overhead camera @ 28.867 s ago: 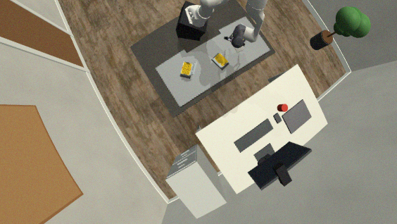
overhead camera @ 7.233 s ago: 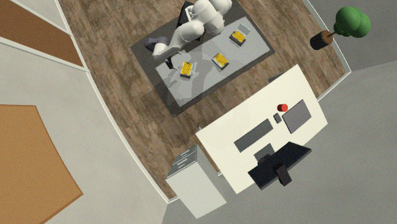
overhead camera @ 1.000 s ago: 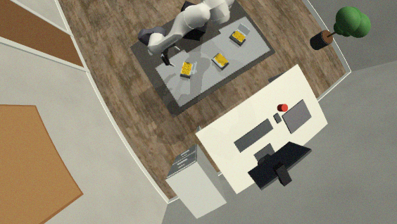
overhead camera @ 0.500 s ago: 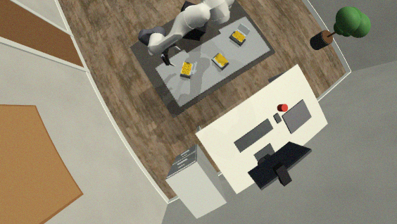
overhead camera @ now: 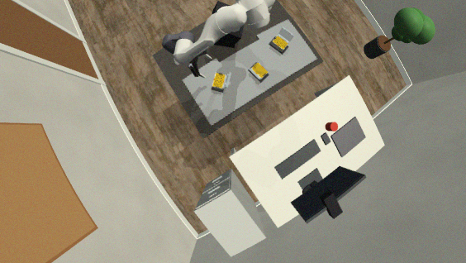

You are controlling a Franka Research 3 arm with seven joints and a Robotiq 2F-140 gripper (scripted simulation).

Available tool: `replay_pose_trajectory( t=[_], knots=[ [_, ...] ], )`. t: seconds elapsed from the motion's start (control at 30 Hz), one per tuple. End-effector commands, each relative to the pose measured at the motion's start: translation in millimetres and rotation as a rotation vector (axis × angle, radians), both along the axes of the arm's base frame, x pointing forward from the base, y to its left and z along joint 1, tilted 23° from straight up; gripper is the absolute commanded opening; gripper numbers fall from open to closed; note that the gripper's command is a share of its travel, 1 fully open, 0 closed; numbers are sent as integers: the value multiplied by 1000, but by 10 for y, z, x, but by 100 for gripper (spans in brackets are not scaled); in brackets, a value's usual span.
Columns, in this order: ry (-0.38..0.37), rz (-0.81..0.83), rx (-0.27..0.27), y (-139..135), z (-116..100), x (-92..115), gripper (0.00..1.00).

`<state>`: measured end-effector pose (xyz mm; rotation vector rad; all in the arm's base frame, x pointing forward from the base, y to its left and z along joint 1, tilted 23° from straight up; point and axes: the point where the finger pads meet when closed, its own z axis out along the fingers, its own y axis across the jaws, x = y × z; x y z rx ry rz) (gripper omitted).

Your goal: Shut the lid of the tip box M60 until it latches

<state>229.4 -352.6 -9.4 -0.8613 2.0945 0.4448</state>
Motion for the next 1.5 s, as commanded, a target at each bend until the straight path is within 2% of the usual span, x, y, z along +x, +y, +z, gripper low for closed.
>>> replay_pose_trajectory(
  t=[0.0,0.9,0.93,1.47],
  knots=[
    [1,-1,7,21,8,-2,100],
    [1,-1,7,21,8,-2,100],
    [1,-1,7,21,8,-2,0],
    [1,-1,7,21,8,-2,0]
  ],
)
